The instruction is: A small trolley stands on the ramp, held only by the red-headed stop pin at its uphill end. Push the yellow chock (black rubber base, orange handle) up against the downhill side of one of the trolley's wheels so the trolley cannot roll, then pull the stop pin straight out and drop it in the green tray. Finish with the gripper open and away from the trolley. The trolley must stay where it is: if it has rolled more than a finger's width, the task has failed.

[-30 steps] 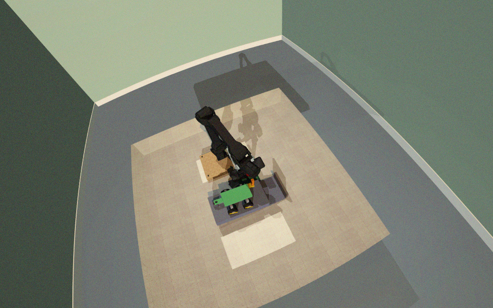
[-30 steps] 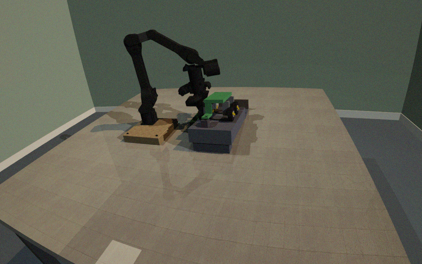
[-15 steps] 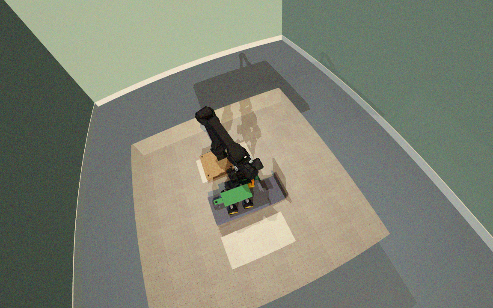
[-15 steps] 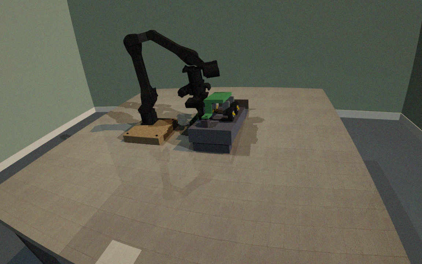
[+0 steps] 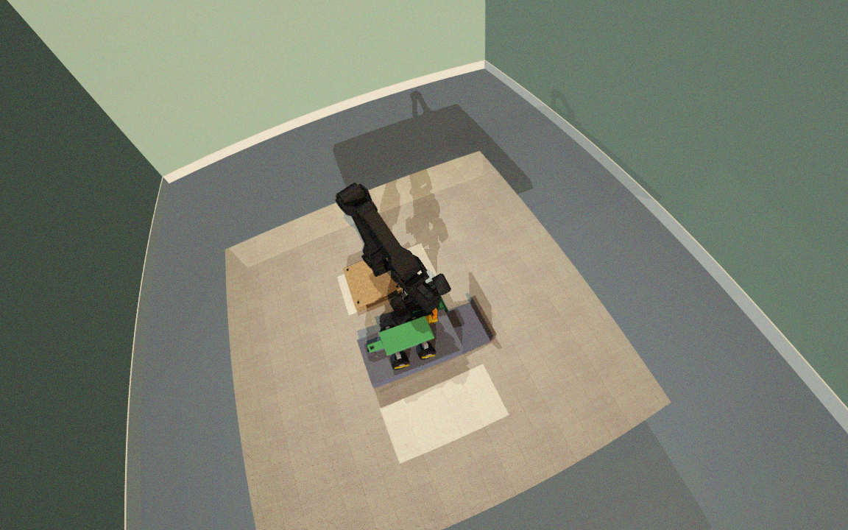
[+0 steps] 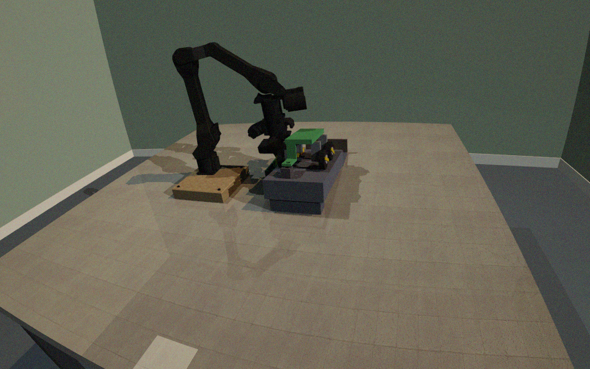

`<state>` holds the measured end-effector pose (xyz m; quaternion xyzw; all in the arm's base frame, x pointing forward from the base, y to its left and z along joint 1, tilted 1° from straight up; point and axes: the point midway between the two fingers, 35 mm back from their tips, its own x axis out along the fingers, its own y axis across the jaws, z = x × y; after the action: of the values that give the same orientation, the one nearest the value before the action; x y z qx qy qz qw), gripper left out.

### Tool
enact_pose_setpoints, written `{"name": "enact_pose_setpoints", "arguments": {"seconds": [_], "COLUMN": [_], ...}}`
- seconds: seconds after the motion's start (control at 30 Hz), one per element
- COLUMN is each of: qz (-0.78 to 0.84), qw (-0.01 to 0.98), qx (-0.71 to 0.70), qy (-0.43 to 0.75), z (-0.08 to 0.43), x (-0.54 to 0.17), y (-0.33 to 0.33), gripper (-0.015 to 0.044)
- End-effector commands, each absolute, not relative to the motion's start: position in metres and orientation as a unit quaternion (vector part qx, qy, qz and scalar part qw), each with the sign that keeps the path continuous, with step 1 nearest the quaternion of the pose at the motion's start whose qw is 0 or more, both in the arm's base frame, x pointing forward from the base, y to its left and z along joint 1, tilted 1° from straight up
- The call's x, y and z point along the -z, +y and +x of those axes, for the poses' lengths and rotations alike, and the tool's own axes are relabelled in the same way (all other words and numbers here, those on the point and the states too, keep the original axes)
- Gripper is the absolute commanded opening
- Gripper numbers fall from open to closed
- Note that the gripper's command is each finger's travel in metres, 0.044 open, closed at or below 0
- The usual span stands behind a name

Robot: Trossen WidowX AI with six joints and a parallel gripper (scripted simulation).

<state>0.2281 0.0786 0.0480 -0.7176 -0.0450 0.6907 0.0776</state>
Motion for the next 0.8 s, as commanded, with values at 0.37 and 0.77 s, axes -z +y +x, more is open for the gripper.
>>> {"name": "enact_pose_setpoints", "arguments": {"seconds": [0.37,0.77], "qz": [-0.716,-0.716], "qw": [0.077,0.077], "qx": [-0.692,-0.692], "qy": [-0.048,-0.048], "z": [0.2272,0.2260], "x": [-0.0412,-0.0360], "y": [0.0714,0.0670], "gripper": [0.0190,0.0190]}}
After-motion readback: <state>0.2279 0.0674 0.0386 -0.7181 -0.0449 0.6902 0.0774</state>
